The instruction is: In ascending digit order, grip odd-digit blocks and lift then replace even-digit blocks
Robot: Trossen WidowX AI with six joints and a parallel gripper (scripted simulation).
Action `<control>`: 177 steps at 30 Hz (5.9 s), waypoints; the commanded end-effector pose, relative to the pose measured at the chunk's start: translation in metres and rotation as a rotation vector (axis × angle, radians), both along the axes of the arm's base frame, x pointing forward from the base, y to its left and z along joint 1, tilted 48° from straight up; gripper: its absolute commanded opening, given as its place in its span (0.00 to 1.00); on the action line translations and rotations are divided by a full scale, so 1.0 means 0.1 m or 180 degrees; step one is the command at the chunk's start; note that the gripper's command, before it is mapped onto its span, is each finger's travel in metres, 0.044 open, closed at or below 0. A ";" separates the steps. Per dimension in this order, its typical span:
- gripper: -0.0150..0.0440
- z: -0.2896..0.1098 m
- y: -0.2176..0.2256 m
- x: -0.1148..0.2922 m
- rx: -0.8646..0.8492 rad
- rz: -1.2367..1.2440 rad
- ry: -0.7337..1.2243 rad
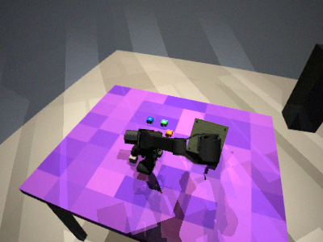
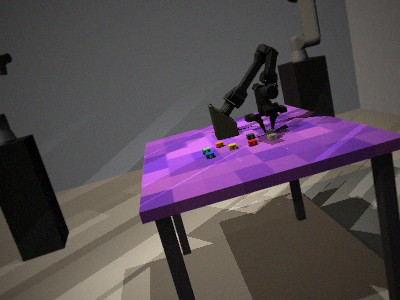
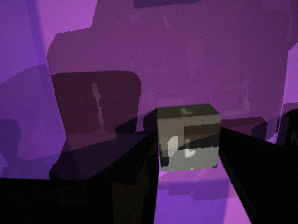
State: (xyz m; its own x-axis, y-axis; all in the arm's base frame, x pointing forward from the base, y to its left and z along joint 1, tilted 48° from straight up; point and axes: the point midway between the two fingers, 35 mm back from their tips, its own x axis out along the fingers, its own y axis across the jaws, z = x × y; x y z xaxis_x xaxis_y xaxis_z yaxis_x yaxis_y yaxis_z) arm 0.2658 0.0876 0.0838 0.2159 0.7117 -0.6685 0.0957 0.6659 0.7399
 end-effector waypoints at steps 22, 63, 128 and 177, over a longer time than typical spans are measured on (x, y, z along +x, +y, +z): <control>0.93 -0.01 0.00 0.00 -0.0010 -0.0006 0.0010; 0.50 0.13 -1.38 -0.32 -0.0041 -0.0007 0.0026; 0.46 -0.63 -0.57 -0.08 -0.0022 -0.0006 0.0016; 0.46 -0.55 -0.65 -0.11 -0.0025 -0.0006 0.0017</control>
State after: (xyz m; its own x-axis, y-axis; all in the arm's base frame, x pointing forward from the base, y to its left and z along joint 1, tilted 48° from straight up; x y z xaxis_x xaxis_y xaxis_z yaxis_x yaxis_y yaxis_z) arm 0.2546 0.0205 0.0298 0.2147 0.7053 -0.6757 0.1013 0.6720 0.7336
